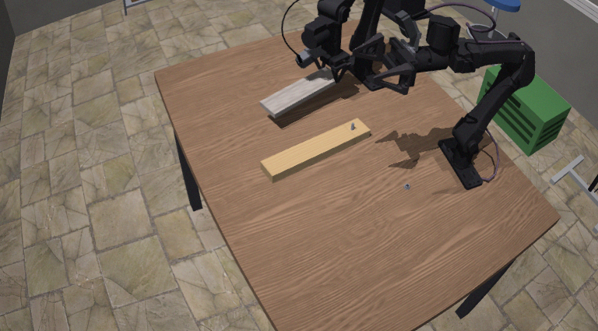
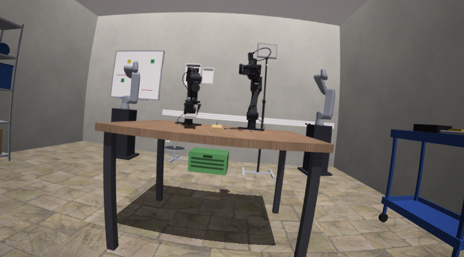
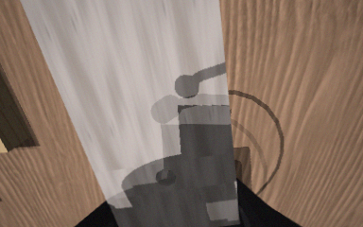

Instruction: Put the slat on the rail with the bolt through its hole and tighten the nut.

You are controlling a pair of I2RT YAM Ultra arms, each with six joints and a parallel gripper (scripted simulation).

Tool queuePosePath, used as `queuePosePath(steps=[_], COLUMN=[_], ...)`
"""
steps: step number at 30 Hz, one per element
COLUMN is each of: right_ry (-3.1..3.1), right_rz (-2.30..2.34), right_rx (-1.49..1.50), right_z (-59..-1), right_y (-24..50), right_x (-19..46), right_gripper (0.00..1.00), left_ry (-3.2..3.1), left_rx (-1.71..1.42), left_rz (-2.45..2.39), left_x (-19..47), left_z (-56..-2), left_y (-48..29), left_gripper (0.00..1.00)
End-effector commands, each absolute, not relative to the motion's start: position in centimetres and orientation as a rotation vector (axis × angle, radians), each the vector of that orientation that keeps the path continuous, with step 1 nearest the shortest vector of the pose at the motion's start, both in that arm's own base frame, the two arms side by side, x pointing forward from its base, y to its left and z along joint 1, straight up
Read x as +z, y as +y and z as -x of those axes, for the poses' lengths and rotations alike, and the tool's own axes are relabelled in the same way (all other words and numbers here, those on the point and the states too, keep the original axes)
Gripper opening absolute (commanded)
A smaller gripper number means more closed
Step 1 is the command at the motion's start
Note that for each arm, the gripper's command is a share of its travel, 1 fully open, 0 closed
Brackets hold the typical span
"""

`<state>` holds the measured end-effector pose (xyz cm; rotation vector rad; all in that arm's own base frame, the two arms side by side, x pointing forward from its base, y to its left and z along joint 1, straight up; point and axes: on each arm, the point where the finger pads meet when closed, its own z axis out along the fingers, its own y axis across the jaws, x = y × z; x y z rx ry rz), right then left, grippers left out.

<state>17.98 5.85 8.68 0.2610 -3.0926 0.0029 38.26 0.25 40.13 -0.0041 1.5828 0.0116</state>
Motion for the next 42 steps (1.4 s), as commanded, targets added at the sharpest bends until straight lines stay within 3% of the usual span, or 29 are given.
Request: queuePosePath(steps=[1, 42], right_ry=[-3.163, -3.163], right_rz=[-0.189, -0.098], right_rx=[-0.012, -0.022], right_z=[-20.2, -19.9], right_y=[7.5, 24.6], right_x=[9.7, 8.3], right_gripper=[0.72, 0.72], left_ry=[1.558, 1.558], left_rx=[0.0, 0.0], left_rz=[0.0, 0.0], left_x=[41.2, 41.2], left_z=[-38.1, -38.1], left_y=[0.1, 0.1], left_gripper=[1.0, 1.0])
